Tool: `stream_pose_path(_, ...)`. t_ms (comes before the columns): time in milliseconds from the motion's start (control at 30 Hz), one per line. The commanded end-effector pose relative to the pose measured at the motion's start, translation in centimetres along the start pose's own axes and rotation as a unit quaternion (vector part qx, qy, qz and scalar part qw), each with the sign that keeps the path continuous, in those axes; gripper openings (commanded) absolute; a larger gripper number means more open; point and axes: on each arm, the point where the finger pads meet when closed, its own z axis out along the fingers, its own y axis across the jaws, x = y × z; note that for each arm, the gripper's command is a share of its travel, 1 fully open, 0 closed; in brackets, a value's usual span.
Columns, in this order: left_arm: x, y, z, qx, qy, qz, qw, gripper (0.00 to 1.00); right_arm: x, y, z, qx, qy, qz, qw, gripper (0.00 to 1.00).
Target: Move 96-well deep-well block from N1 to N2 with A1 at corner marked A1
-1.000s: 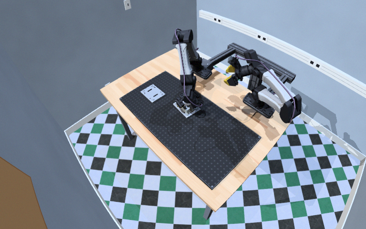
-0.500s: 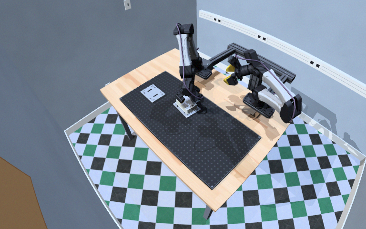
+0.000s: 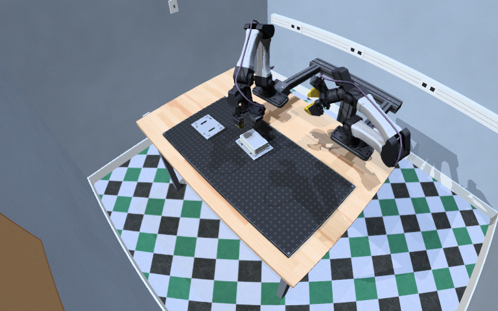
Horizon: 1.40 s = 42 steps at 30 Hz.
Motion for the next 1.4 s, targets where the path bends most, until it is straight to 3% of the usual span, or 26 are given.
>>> stream_pose_path(0,-0.3,0.1,0.0,-0.001,-0.003,-0.003,1.0,1.0,-0.3,1.1,-1.5,-0.027,-0.072,-0.034,0.996,1.0)
stream_pose_path(400,-0.3,0.1,0.0,-0.001,-0.003,-0.003,1.0,1.0,1.2,-0.1,-3.6,-0.007,-0.122,-0.013,0.992,1.0)
stream_pose_path(1367,-0.3,0.1,0.0,-0.001,-0.003,-0.003,1.0,1.0,1.7,-0.8,-3.8,0.004,-0.116,-0.002,0.993,1.0)
